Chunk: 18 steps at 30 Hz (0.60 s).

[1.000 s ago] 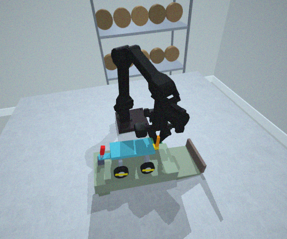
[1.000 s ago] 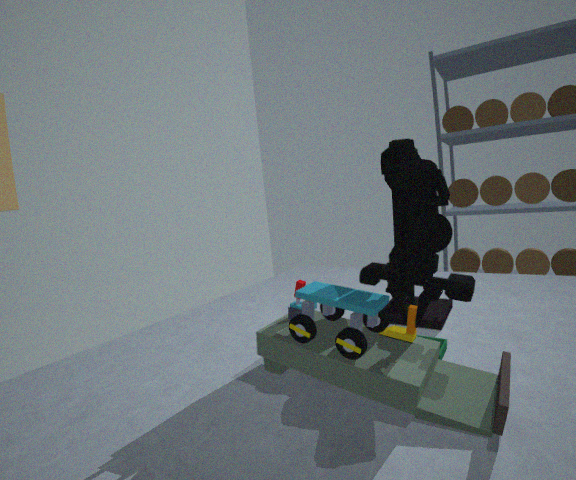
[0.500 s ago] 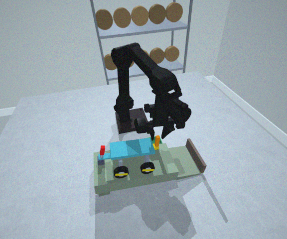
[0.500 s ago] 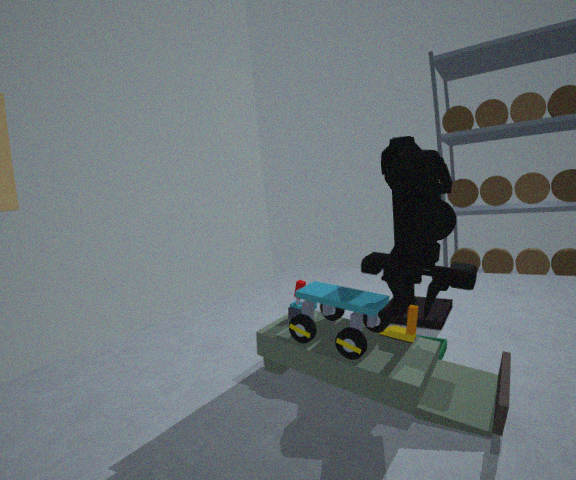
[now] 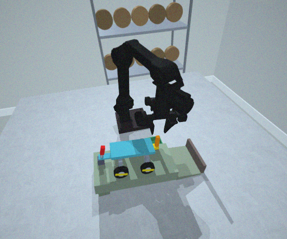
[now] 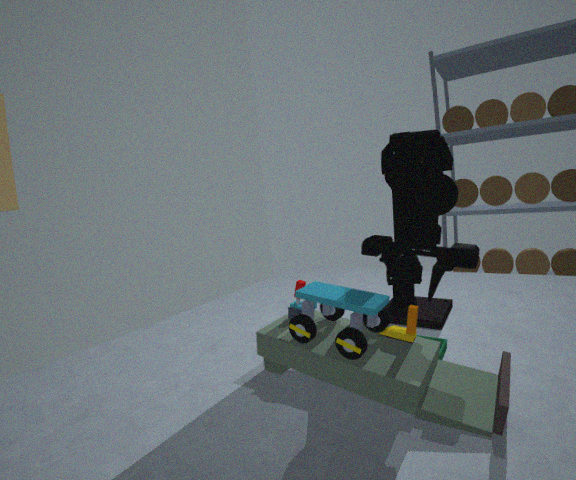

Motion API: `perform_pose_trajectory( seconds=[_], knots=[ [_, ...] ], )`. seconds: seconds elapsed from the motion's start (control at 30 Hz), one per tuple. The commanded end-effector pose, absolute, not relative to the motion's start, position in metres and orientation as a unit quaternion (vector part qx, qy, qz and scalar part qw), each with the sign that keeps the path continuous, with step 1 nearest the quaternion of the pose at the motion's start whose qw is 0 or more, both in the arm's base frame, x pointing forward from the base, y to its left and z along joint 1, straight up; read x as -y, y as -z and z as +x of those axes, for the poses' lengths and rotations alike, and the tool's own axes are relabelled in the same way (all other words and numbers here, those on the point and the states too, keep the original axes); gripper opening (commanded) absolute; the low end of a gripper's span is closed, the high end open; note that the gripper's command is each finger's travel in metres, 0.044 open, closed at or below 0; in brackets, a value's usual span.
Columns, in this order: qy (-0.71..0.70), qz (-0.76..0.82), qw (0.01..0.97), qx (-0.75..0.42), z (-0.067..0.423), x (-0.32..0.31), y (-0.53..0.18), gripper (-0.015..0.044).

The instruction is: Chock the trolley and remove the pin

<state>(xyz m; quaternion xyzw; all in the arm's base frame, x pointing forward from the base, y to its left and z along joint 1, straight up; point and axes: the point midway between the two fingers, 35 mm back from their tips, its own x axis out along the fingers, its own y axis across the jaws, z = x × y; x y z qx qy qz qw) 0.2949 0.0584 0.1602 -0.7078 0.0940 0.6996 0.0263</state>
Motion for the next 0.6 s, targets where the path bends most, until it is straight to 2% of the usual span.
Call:
perform_pose_trajectory(
  seconds=[0.0, 0.1, 0.57],
  knots=[
    [-0.699, -0.709, 0.025, -0.092, 0.295, -0.06, -0.16, 0.0269],
    [-0.671, -0.738, 0.02, -0.066, 0.3, -0.079, -0.174, 0.019],
    [-0.587, -0.692, 0.247, -0.341, 0.319, 0.021, -0.192, 0.019]
  ],
)
